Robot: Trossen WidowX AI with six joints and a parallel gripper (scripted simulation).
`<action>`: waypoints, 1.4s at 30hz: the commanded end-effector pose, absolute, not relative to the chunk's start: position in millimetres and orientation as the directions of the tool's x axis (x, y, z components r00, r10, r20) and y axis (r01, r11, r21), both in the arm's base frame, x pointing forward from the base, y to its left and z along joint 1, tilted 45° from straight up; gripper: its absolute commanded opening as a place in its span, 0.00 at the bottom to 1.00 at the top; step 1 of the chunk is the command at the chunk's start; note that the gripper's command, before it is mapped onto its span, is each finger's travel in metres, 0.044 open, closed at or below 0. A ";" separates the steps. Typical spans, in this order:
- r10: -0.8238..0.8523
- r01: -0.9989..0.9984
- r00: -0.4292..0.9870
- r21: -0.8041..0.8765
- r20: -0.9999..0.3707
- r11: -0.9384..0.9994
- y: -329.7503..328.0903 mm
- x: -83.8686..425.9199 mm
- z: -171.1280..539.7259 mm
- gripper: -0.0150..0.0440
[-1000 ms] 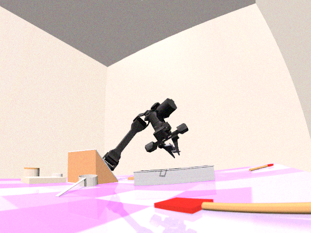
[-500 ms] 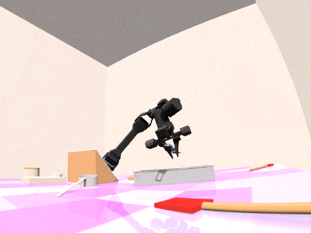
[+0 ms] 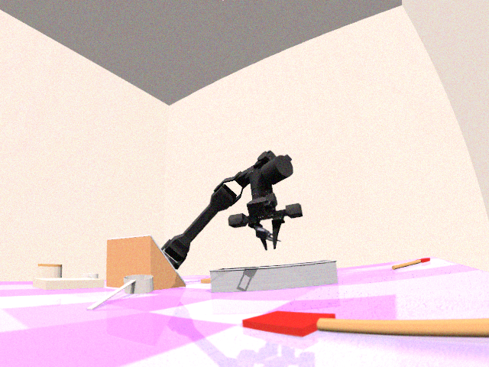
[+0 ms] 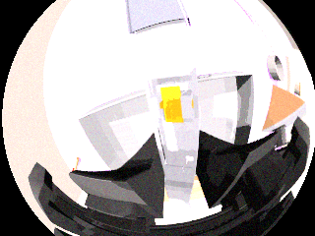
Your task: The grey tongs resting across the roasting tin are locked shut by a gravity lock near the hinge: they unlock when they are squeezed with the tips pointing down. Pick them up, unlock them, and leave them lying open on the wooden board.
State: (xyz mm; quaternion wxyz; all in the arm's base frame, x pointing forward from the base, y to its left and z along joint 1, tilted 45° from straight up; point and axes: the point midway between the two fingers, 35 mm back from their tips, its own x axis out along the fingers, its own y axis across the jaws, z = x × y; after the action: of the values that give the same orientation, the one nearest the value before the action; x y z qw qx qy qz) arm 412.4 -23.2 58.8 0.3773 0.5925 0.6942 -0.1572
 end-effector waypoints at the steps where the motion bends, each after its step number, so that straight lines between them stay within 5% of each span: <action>1: 0.692 0.935 -0.067 0.197 -0.719 0.294 -24.2 409.8 60.1 0.00; 18: 0.693 0.896 -0.066 0.263 -0.718 0.359 -8.5 404.1 83.5 0.00; 42: 0.694 0.507 -0.038 0.584 -0.719 0.634 69.6 346.1 198.1 0.00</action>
State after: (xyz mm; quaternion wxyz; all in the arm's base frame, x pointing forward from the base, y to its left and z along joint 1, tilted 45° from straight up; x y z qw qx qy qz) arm 359.0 59.0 183.2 0.5363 0.4386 0.7192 0.0525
